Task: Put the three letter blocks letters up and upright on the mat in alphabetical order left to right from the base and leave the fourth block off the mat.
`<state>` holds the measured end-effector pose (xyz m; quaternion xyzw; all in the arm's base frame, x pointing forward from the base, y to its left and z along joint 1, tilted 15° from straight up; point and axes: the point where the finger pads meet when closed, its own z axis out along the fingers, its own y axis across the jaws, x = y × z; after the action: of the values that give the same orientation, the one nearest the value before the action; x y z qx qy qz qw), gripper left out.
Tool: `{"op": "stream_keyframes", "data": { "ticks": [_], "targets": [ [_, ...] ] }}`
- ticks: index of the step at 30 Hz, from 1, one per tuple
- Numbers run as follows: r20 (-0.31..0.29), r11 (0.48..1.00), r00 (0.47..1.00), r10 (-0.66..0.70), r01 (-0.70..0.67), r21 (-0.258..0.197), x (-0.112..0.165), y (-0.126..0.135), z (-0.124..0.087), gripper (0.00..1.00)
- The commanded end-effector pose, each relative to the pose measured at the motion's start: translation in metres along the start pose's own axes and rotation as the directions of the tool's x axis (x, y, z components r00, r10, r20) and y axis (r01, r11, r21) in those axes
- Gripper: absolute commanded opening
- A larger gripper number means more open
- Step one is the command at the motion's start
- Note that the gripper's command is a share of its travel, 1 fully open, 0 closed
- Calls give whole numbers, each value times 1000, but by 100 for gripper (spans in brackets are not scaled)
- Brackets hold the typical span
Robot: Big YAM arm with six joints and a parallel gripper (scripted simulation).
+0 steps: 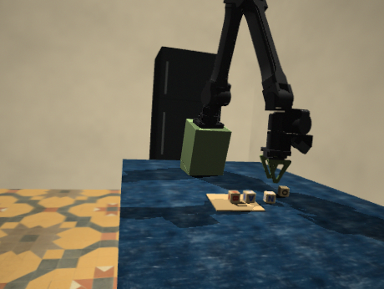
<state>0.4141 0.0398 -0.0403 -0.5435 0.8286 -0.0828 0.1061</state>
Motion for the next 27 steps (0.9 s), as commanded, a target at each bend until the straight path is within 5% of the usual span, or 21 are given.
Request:
{"op": "stream_keyframes", "data": {
  "ticks": [1,27],
  "targets": [
    [5,1000,1000,13,-13,15,-1,-14,8,63],
    [4,1000,1000,6,-6,13,-1,-13,31,63]
  ]
}}
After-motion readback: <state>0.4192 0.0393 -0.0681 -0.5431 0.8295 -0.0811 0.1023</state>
